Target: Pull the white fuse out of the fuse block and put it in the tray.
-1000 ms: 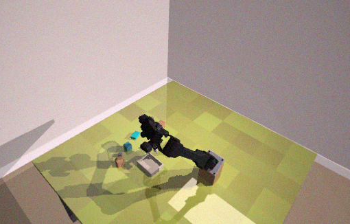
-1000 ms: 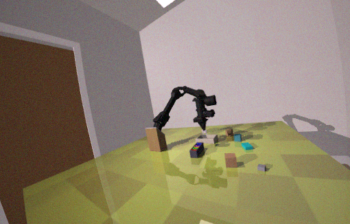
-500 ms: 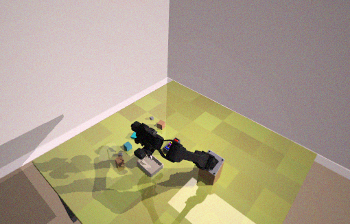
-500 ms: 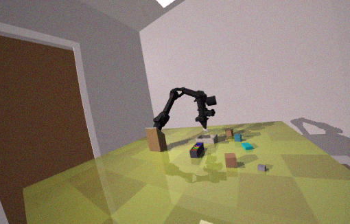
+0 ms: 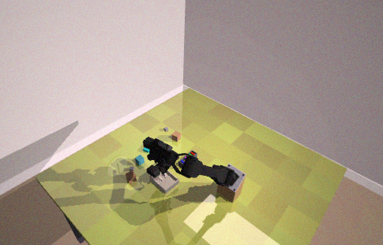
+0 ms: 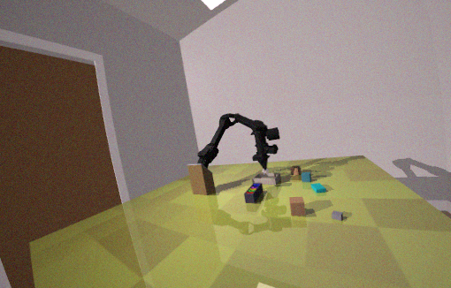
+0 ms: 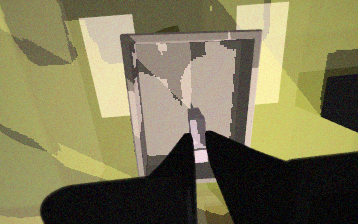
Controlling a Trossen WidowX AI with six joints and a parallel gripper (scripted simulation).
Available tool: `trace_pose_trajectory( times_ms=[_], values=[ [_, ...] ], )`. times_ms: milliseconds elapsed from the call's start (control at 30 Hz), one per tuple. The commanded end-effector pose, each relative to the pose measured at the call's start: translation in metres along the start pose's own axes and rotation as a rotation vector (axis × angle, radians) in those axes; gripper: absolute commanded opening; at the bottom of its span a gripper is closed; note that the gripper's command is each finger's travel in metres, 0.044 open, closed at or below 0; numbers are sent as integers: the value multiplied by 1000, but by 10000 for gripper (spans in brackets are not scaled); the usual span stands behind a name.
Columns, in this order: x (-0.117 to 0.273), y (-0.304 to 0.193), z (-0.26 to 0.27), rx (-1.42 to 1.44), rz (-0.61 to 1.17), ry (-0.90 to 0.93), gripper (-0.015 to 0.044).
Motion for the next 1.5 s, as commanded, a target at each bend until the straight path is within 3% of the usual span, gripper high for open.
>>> trace_pose_trajectory(
  times_ms=[0, 167, 600, 733, 1467],
  values=[
    [-7, -1, -1, -5, 2, -4, 0],
    [-12, -1, -1, -5, 2, -4, 0],
    [-6, 0, 0, -1, 2, 0, 330],
    [28, -1, -1, -5, 2, -5, 330],
    [27, -1, -1, -8, 0, -9, 330]
  ],
)
Point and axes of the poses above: the point midway between the two fingers, 35 mm back from their tips, its own x axis back along the fingers, its own z axis across the jaws, y = z × x, the point moved 9 cm from there along x, back along the fingers, and after that the axes turned 4 degrees about -x, right-handed, at the moved point
